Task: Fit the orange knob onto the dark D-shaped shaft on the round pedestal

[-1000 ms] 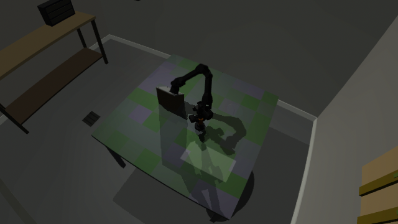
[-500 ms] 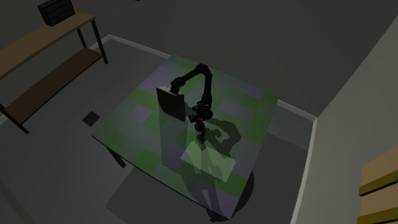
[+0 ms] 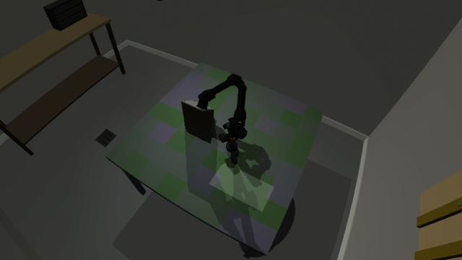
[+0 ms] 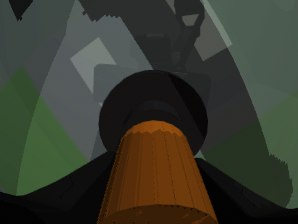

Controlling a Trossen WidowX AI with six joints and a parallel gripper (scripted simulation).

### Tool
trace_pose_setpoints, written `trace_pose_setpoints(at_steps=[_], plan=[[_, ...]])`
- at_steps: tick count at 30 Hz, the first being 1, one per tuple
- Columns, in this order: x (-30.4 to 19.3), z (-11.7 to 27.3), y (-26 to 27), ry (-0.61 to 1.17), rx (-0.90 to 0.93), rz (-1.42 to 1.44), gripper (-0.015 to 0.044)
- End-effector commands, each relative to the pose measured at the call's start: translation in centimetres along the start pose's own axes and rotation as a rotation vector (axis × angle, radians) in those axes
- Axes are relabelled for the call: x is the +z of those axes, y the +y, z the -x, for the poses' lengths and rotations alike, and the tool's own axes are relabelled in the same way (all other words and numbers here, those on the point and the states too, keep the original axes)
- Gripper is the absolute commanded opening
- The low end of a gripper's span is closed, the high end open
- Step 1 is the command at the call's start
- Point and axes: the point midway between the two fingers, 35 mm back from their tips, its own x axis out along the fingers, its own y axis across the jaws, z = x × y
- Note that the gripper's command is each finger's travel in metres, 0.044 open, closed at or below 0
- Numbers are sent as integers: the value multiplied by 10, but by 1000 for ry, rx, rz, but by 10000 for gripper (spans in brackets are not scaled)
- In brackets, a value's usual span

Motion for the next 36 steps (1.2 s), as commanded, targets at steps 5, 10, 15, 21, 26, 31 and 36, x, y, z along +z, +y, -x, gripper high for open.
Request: trace_pose_setpoints(at_steps=[5, 10, 15, 21, 26, 31, 36], plan=[[-1, -1, -1, 2, -4, 0, 0], [-1, -1, -1, 2, -4, 0, 0], [-1, -1, -1, 2, -4, 2, 0], [-1, -1, -1, 2, -4, 19, 0], [-1, -2, -1, 2, -4, 34, 0], [-2, -7, -2, 2, -4, 4, 0], [-2, -10, -2, 2, -4, -31, 0]])
